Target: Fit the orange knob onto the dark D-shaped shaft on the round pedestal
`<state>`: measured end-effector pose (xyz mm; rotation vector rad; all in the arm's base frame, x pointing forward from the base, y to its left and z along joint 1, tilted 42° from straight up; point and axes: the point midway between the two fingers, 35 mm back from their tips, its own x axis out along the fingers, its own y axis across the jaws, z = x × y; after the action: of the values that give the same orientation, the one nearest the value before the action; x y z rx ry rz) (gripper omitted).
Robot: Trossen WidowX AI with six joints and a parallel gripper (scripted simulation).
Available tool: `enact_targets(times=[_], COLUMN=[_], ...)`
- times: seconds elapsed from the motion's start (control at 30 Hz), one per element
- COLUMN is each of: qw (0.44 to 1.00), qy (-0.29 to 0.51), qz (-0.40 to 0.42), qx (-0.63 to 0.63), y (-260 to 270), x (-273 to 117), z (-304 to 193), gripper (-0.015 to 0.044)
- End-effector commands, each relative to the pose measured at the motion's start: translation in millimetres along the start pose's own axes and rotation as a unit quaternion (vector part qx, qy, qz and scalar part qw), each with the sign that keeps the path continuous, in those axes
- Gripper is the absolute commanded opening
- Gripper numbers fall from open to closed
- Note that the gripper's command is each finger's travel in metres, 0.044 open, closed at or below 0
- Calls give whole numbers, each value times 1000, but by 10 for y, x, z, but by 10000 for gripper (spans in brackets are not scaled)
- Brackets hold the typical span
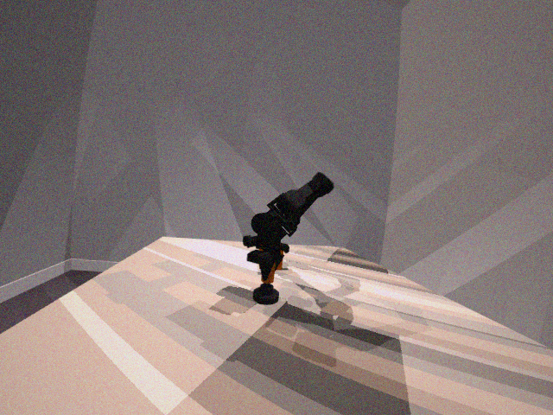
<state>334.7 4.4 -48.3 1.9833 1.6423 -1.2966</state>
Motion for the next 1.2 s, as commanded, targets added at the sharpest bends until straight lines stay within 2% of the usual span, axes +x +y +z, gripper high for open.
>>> enact_targets(times=[0.0,1.17], qw=[1000,999], qy=[1,1], qz=[1,1], qx=[-3,33], y=[4,-1], x=[4,-2], z=[-4,-3], gripper=[0,0])
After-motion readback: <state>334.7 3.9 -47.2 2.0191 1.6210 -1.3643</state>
